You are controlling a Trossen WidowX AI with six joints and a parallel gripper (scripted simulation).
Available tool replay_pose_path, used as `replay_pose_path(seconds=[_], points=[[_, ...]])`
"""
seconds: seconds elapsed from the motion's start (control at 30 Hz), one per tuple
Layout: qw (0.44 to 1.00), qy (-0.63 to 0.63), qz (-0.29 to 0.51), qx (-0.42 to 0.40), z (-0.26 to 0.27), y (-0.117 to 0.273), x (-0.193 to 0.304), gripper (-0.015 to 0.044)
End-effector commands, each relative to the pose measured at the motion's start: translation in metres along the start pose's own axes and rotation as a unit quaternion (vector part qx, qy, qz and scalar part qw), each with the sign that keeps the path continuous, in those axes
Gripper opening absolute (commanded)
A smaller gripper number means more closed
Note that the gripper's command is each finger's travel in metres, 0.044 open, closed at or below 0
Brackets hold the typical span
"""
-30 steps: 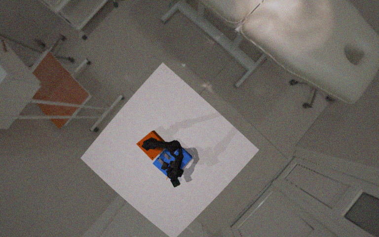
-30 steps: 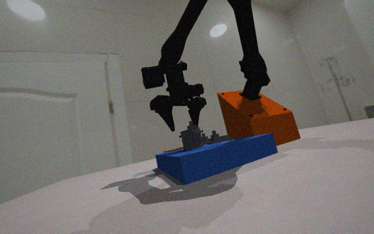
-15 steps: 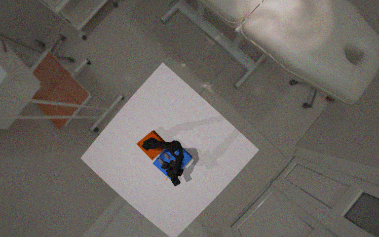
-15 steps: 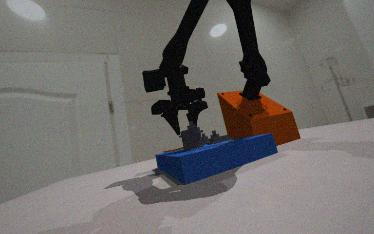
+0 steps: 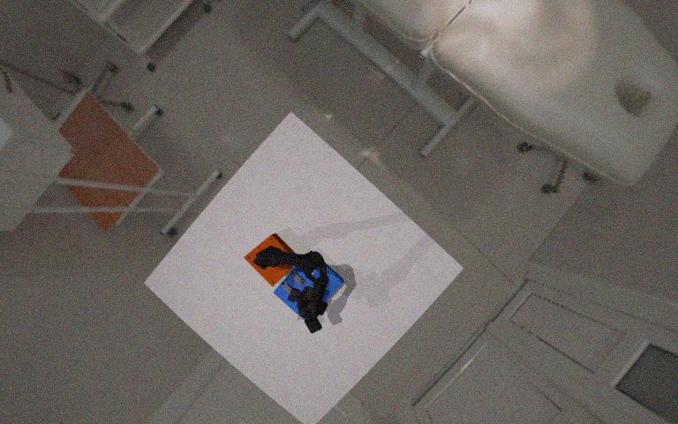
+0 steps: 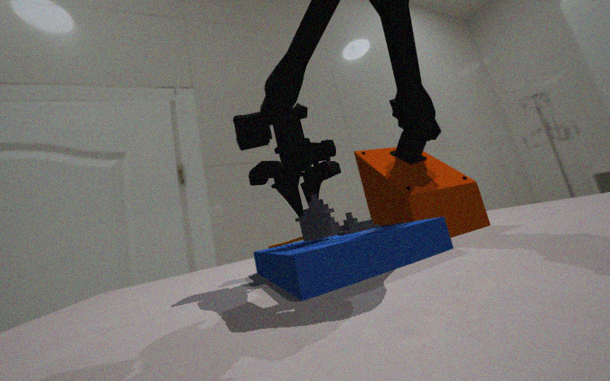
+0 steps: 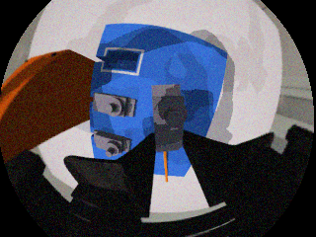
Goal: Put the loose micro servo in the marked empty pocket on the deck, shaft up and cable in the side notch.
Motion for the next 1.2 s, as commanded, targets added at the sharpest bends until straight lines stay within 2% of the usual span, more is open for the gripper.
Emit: replay_pose_path(seconds=[0.0,0.67,1.17], points=[[1.000,0.004,0.006,0.008,0.001,0.019,-0.001,0.0000],[1.000,0.004,0.006,0.008,0.000,0.025,-0.006,0.0000],[1.000,0.004,0.004,0.008,-0.024,0.025,-0.077,0.0000]])
Point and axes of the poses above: the point midway between the two fingers, 35 mm back from their tips, its own y axis back along the fingers, its own z axis across the jaws, x = y × z, the point moved 10 cm from there along y, back along the fingers, and after that the axes turned 2 degrees about y, right-handed, at the moved point
